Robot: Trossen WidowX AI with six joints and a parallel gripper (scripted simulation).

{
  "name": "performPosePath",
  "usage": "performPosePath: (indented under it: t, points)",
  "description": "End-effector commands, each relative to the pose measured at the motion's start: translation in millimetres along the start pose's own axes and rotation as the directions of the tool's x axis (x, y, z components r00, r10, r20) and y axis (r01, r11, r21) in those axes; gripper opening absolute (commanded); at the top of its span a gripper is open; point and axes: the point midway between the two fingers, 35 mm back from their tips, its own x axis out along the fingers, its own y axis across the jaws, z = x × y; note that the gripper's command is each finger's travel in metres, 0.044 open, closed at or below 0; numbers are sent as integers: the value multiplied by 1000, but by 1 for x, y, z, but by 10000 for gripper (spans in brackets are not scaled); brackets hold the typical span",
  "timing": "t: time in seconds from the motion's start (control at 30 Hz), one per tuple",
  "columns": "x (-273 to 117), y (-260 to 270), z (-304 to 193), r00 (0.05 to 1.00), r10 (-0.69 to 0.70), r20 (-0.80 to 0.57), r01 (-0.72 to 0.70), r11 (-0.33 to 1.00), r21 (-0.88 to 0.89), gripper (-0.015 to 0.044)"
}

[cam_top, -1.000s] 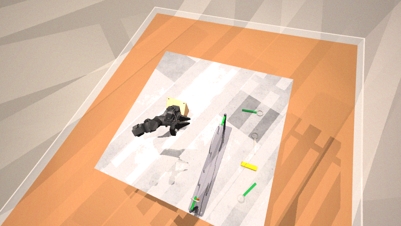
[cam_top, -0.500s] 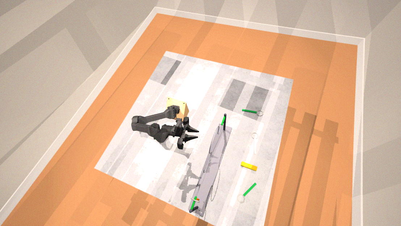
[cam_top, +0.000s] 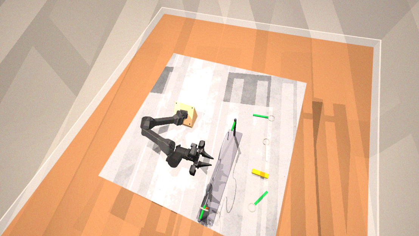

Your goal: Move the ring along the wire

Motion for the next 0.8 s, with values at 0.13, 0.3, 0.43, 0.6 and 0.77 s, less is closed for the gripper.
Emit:
performPosePath:
  t: [0.13, 0.3, 0.43, 0.6, 0.77]
  points:
    - [15, -48, -52, 996, -79, -36, 81, 996, 37, 160]
    - [17, -75, -84, 991, -118, -56, 121, 991, 65, 160]
    - [18, -93, -108, 988, -137, -65, 143, 984, 105, 160]
    - [18, -114, -138, 989, -140, -49, 145, 981, 126, 160]
    - [13, -135, -175, 991, -133, -17, 134, 982, 131, 160]
